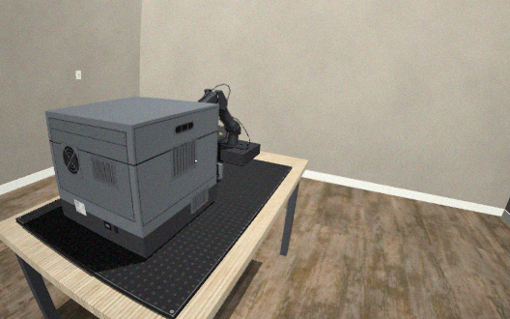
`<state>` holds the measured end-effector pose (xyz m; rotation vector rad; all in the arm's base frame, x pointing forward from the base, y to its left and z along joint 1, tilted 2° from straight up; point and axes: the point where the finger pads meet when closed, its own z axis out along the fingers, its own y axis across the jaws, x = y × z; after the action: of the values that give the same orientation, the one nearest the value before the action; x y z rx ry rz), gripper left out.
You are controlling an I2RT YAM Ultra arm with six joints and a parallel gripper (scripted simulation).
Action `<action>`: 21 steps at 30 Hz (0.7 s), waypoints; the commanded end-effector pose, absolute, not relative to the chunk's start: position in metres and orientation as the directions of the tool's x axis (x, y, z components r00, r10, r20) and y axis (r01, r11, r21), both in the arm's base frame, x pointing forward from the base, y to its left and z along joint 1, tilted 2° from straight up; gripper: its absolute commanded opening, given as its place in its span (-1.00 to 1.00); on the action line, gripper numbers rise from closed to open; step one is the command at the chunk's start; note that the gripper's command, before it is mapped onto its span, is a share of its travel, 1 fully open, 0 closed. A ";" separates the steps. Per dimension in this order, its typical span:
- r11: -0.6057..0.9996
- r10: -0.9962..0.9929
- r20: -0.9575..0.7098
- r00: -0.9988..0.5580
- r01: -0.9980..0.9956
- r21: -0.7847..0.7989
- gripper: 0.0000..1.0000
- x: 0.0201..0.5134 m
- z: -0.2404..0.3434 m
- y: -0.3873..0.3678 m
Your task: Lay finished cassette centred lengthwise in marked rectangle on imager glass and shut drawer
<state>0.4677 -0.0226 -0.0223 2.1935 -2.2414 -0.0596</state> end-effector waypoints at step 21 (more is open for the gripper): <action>0.027 -0.999 -0.033 -0.028 -0.999 0.020 -1.00 0.470 -0.030 -0.018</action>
<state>0.4664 -0.0226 -0.0300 2.1916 -2.2393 -0.0643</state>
